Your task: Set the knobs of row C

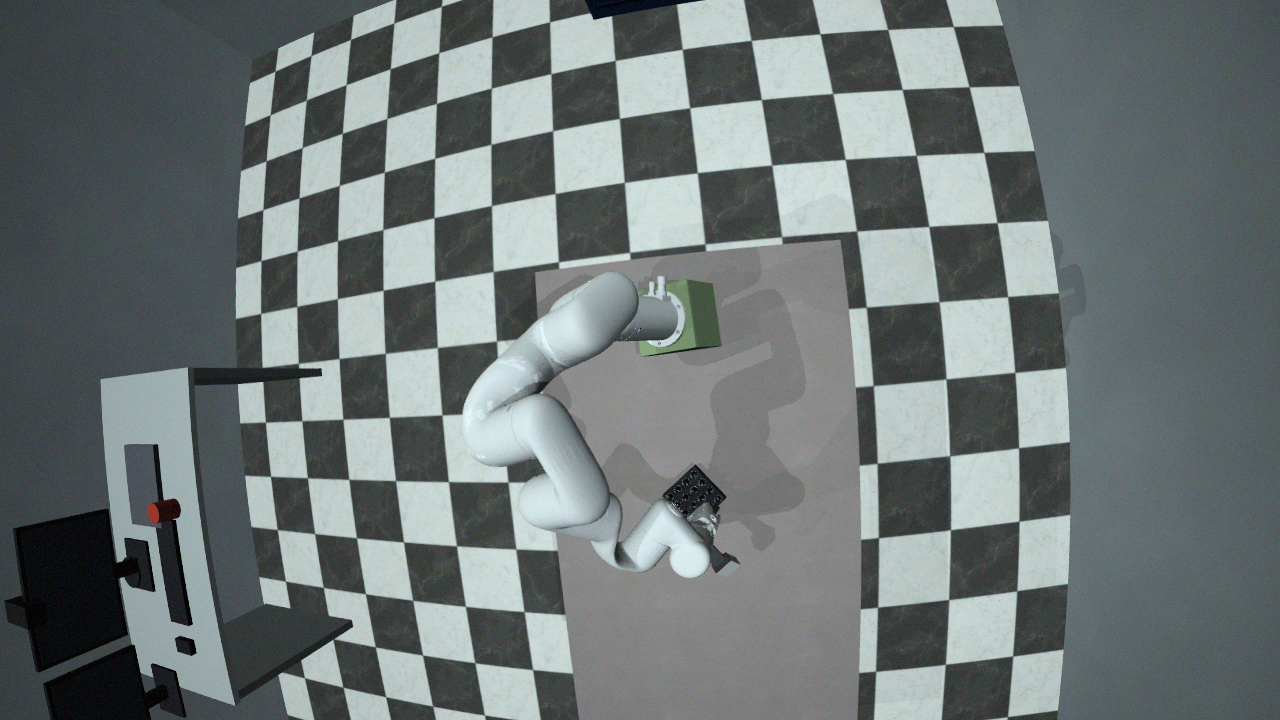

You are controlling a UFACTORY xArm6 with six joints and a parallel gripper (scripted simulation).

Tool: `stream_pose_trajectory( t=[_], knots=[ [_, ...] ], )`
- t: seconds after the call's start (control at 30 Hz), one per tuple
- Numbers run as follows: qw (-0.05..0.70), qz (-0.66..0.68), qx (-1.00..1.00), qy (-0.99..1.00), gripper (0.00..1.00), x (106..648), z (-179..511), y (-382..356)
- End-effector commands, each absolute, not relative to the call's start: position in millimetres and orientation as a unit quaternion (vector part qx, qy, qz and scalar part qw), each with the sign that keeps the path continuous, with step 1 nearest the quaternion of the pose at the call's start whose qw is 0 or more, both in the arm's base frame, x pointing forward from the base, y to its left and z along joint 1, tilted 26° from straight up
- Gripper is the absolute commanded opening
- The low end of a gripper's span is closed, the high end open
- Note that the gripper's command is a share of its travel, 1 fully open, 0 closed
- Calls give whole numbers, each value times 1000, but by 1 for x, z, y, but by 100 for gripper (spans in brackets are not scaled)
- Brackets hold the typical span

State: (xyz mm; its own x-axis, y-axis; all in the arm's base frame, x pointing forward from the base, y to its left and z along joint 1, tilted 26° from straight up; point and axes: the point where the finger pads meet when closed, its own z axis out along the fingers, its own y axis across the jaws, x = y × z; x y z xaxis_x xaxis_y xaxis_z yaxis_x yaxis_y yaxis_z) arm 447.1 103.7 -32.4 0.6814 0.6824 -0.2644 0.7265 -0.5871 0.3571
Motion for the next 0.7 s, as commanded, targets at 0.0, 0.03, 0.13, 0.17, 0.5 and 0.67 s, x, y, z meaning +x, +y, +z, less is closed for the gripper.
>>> stream_pose_trajectory(
  t=[0.0,0.03,0.13,0.17,0.5,0.67],
  knots=[
    [223,-48,889,398,8,448,-31,105],
    [222,-48,889,398,8,448,-31,105],
    [222,-48,888,398,8,448,-31,105],
    [222,-48,888,398,8,448,-31,105],
    [222,-48,888,398,8,448,-31,105],
    [222,-48,888,398,19,448,-31,105]
  ],
)
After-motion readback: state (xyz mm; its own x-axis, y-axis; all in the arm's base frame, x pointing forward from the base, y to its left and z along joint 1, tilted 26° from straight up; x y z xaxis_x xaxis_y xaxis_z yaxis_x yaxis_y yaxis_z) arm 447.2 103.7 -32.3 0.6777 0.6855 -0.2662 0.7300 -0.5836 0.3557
